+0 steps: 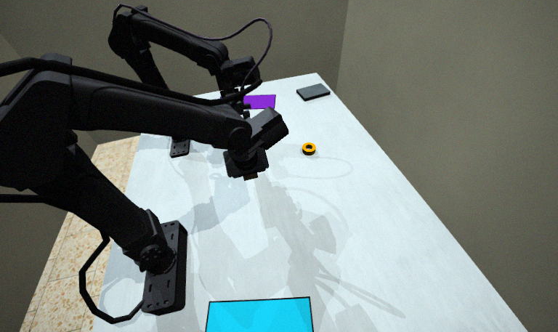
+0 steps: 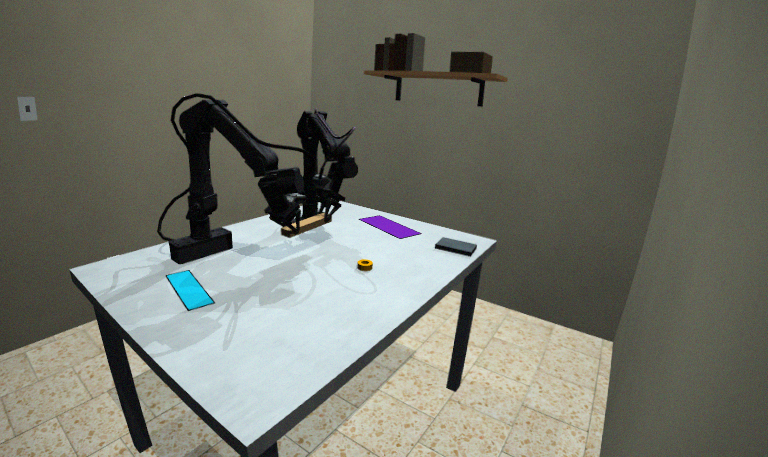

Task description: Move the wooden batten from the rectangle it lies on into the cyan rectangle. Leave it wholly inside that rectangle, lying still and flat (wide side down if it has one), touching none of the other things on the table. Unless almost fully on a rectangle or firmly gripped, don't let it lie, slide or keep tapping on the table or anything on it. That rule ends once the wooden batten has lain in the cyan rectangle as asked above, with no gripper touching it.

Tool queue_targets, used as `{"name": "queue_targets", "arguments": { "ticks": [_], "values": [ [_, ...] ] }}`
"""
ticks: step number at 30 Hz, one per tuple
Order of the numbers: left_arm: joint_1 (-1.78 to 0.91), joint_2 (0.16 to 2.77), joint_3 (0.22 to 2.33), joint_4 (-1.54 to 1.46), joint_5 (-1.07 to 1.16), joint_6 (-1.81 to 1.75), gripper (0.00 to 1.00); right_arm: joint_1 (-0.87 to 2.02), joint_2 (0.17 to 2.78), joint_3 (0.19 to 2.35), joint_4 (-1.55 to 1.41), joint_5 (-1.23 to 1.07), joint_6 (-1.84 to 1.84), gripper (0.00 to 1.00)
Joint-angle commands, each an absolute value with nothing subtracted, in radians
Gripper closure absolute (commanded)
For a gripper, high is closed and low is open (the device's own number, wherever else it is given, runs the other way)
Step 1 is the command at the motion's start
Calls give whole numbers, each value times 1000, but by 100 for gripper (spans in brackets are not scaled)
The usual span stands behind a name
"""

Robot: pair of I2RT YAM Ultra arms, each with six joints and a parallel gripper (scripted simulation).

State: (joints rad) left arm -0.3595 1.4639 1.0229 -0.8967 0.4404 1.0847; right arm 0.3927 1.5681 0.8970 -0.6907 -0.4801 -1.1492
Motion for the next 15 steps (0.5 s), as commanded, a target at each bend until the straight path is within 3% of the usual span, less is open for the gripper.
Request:
{"name": "queue_targets", "arguments": {
  "ticks": [1, 2, 5, 6, 8, 9, 11, 15],
  "values": [
    [-364, 1464, 1051, -902, 470, 1087, 65, 397, 1570, 899, -683, -485, -1145, 63],
    [-364, 1464, 1051, -902, 470, 1087, 65, 397, 1570, 899, -683, -485, -1145, 64],
    [-364, 1464, 1051, -902, 470, 1087, 65, 397, 1570, 899, -683, -485, -1145, 98],
    [-364, 1464, 1051, -902, 470, 1087, 65, 397, 1570, 899, -683, -485, -1145, 100],
    [-364, 1464, 1051, -902, 470, 1087, 65, 397, 1570, 899, -683, -485, -1145, 77],
    [-364, 1464, 1051, -902, 470, 1087, 53, 397, 1570, 899, -683, -485, -1145, 66],
    [-364, 1464, 1051, -902, 470, 1087, 32, 397, 1570, 899, -683, -485, -1145, 65],
    [-339, 1439, 1080, -956, 482, 1114, 32, 397, 1570, 899, -684, -485, -1145, 65]
  ]
}}
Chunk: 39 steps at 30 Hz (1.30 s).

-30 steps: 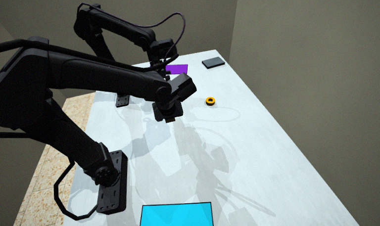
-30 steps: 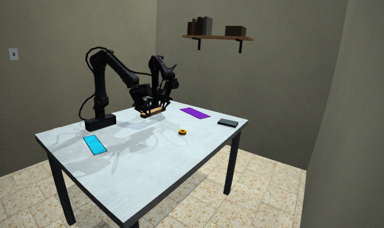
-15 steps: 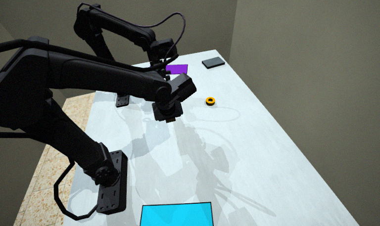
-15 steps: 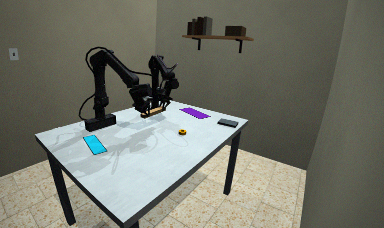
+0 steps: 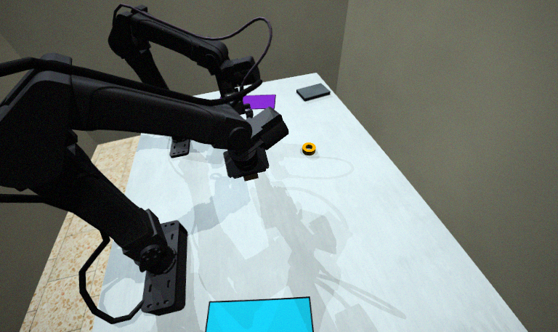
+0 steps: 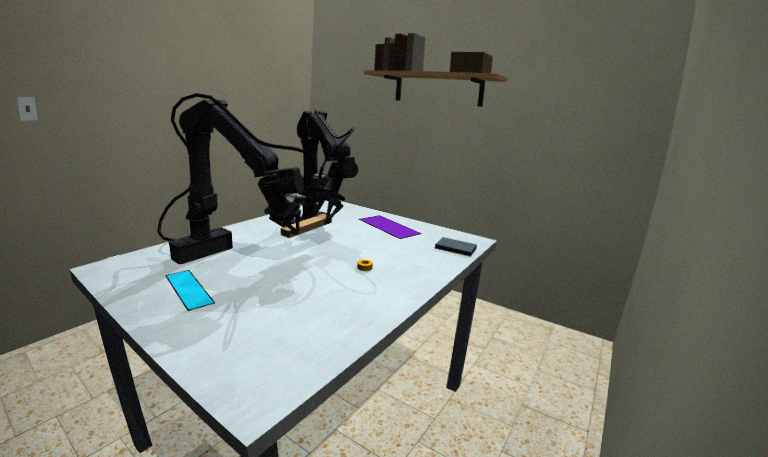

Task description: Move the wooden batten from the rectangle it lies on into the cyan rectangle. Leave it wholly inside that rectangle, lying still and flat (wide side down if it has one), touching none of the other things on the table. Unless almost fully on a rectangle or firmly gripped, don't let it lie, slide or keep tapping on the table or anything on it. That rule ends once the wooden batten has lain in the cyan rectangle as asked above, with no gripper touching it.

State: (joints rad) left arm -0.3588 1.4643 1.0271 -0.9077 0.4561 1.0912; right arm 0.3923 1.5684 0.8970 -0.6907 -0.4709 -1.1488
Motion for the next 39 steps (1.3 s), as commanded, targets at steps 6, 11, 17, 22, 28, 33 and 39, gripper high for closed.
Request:
{"name": "queue_targets", "arguments": {
  "ticks": [6, 11, 17, 22, 28, 33, 39],
  "values": [
    [-295, 1411, 1144, -1065, 491, 1159, 32, 397, 1570, 899, -684, -485, -1145, 65],
    [-274, 1396, 1186, -1130, 459, 1144, 32, 397, 1570, 899, -684, -485, -1145, 65],
    [-352, 1232, 1114, -1110, 362, 933, 32, 394, 1567, 884, -663, -482, -1123, 65],
    [-434, 1047, 1050, -1098, 295, 784, 32, 369, 1525, 848, -636, -470, -1071, 65],
    [-549, 753, 946, -1080, 223, 580, 32, 271, 1380, 690, -599, -429, -945, 65],
    [-581, 512, 868, -1058, 195, 443, 32, 123, 1198, 523, -628, -397, -852, 65],
    [-532, 341, 813, -1049, 170, 335, 32, -67, 1023, 414, -688, -388, -849, 65]
  ]
}}
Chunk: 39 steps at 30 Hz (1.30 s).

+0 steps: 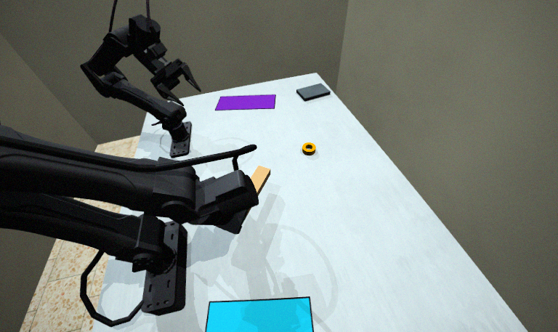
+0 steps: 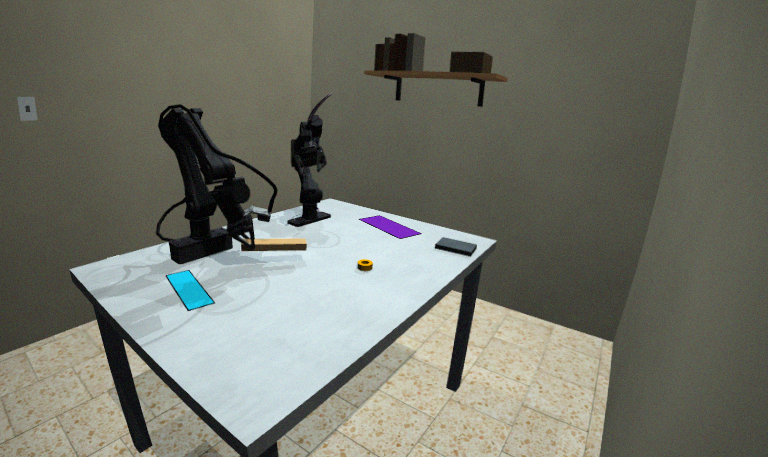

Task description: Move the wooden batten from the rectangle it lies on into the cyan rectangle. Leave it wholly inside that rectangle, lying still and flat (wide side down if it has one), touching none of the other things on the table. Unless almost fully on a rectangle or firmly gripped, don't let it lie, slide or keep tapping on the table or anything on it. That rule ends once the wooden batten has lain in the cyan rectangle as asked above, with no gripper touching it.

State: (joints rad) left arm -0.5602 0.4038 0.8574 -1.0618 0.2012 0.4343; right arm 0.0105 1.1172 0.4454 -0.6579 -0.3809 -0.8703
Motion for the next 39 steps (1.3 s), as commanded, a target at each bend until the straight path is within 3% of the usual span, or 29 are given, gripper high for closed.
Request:
{"name": "queue_targets", "arguments": {
  "ticks": [1, 13, 20, 26, 32, 39],
  "values": [
    [-515, 310, 802, -1047, 167, 316, 32, -101, 993, 395, -700, -395, -853, 65],
    [-298, 138, 745, -1042, 101, 199, 32, -599, 848, 329, -758, -405, -967, 65],
    [-284, 139, 741, -1023, 71, 180, 32, -827, 878, 319, -722, -416, -990, 65],
    [-286, 241, 738, -828, 116, 177, 32, -1062, 931, 330, -660, -406, -979, 65],
    [-365, 367, 727, -729, 68, 159, 32, -1133, 970, 344, -632, -408, -975, 65],
    [-714, 551, 727, -520, 2, 132, 32, -1186, 1004, 347, -598, -405, -951, 65]
  ]
}}
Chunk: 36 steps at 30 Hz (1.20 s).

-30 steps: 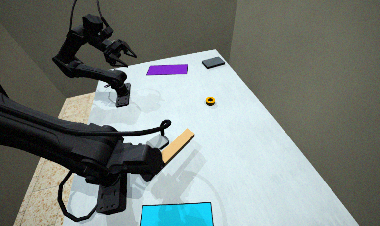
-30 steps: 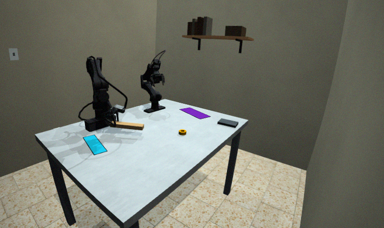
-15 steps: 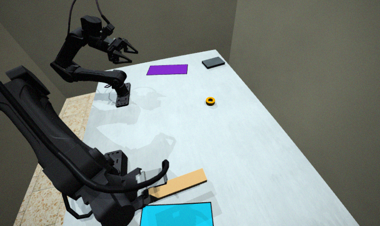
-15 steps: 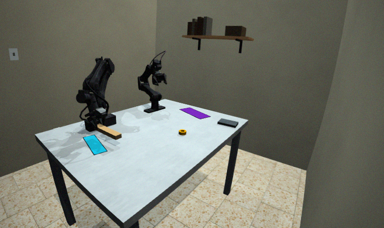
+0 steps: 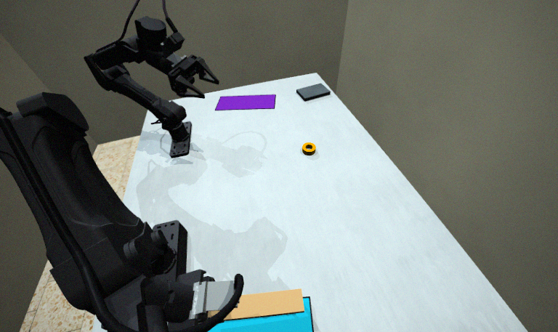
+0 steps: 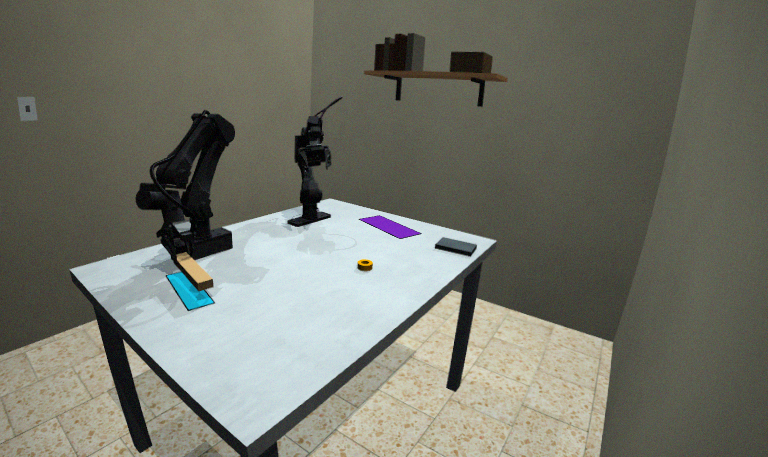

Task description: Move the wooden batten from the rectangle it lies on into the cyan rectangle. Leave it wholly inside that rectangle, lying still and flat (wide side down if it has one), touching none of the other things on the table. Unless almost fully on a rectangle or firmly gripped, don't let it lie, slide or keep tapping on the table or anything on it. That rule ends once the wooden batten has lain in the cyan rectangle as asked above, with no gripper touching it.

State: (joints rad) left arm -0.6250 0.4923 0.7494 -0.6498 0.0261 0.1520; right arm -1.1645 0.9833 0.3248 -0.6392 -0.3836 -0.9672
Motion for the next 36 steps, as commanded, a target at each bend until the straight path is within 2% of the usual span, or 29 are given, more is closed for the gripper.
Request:
{"name": "queue_targets", "arguments": {
  "ticks": [1, 8, 10, 20, 36],
  "values": [
    [-765, 584, 723, -475, 3, 131, 32, -1193, 1009, 348, -593, -404, -948, 65],
    [-1089, 834, 712, -180, -2, 133, 32, -1212, 1027, 349, -581, -403, -941, 65],
    [-1089, 834, 712, -180, -2, 133, 32, -1212, 1027, 349, -581, -403, -941, 65],
    [-1327, 1222, 714, 108, -2, 141, 32, -1213, 1030, 349, -578, -403, -940, 65],
    [-1345, 1256, 719, 117, -3, 141, 32, -1188, 1069, 314, -522, -400, -926, 65]
  ]
}}
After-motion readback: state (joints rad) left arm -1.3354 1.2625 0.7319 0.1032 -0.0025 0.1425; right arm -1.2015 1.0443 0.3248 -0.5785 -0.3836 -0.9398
